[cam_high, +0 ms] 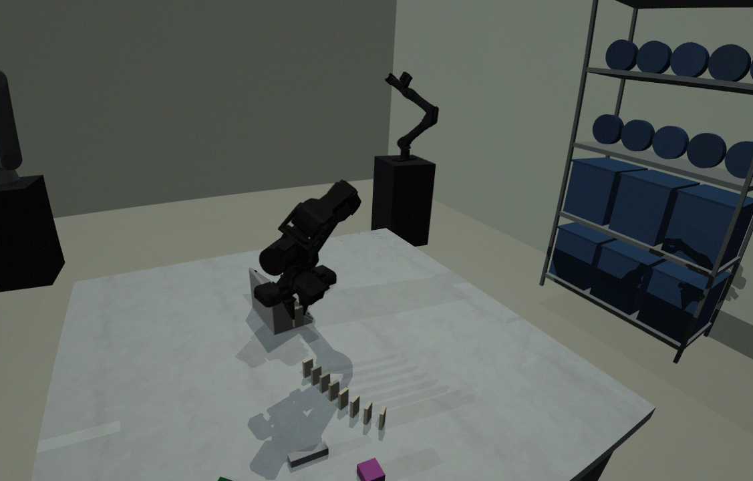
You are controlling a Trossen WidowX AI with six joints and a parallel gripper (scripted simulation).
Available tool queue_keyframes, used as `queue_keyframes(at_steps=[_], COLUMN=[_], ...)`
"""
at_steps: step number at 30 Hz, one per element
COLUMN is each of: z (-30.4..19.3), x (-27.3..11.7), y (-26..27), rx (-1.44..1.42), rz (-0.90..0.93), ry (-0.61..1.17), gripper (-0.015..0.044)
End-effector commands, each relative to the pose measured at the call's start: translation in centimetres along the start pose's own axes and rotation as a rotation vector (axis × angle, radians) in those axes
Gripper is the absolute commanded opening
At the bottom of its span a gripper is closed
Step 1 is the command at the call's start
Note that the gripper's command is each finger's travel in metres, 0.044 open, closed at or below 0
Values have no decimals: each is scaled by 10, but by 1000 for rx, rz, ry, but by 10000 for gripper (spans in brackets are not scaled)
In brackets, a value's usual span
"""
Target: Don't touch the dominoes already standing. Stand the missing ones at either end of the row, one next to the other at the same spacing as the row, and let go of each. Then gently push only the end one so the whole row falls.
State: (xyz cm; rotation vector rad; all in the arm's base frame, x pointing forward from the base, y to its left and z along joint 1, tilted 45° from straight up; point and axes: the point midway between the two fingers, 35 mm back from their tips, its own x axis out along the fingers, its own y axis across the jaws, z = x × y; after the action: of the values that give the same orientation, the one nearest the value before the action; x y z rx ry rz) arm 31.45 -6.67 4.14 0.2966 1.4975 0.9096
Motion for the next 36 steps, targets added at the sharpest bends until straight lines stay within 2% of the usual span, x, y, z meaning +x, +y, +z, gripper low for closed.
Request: queue_keyframes(at_steps=[1, 25, 36], z=[1, -2, -3], x=[18, 126, 129], y=[-1, 4, 4], rx=[-1, -3, -3], rz=[9, 15, 16], ry=[8, 6, 6], gripper=[107, 107, 107])
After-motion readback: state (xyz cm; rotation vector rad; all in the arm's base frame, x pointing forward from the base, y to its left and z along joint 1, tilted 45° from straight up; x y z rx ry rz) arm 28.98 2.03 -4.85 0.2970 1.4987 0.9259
